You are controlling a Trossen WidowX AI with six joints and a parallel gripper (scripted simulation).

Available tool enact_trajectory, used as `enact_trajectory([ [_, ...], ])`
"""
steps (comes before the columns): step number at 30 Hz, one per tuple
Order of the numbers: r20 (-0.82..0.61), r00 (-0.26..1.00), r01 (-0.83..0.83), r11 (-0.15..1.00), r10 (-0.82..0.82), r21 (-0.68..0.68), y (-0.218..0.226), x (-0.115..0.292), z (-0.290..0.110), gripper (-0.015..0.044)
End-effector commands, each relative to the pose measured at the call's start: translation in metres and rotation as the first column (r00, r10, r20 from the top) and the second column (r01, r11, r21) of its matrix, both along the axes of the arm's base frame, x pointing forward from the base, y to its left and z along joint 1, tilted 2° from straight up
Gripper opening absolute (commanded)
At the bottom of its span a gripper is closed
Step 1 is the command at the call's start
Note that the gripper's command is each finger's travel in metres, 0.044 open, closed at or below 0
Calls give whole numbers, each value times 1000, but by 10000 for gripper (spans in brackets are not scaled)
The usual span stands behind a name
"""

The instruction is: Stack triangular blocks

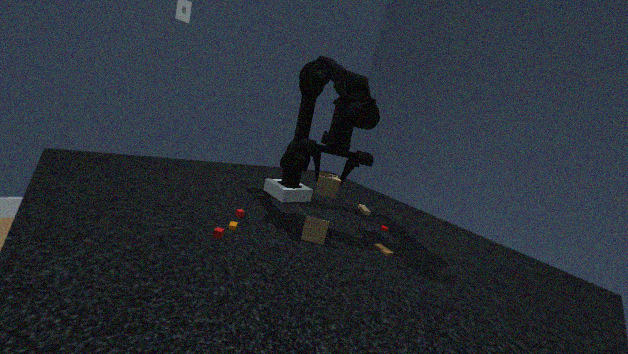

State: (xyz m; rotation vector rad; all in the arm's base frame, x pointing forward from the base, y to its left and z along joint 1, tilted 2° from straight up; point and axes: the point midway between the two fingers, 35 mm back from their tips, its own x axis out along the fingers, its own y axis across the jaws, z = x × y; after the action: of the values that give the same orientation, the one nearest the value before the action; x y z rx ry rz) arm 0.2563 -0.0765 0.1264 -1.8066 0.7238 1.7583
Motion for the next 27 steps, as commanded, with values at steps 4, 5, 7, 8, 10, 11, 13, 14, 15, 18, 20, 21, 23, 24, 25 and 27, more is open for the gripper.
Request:
enact_trajectory([
  [4, -4, 1000, -4, 1000, 4, -4, -12, 8, -32, 0],
  [5, -4, 1000, -4, 1000, 4, -5, -13, 9, -36, 0],
  [7, -4, 1000, -4, 1000, 4, -5, -15, 10, -42, 0],
  [8, -4, 1000, -4, 1000, 4, -5, -15, 10, -43, 0],
  [10, -3, 1000, -4, 1000, 4, -5, -18, 11, -42, 0],
  [11, -3, 1000, -4, 1000, 4, -5, -20, 12, -42, 0],
  [13, -3, 1000, -4, 1000, 4, -6, -22, 12, -42, 0],
  [14, -3, 1000, -4, 1000, 4, -6, -23, 12, -43, 0],
  [15, -3, 1000, -4, 1000, 4, -6, -23, 13, -45, 0],
  [18, -3, 1000, -4, 1000, 4, -6, -27, 17, -56, 0],
  [20, -3, 1000, -4, 1000, 4, -6, -29, 19, -64, 0],
  [21, -3, 1000, -4, 1000, 4, -6, -30, 20, -67, 0],
  [23, -3, 1000, -4, 1000, 4, -6, -30, 20, -70, 0],
  [24, -3, 1000, -4, 1000, 4, -6, -29, 20, -70, 0],
  [25, -3, 1000, -4, 1000, 4, -6, -29, 20, -70, 0],
  [27, -4, 1000, -8, 1000, 8, -6, -28, 19, -69, 0],
])
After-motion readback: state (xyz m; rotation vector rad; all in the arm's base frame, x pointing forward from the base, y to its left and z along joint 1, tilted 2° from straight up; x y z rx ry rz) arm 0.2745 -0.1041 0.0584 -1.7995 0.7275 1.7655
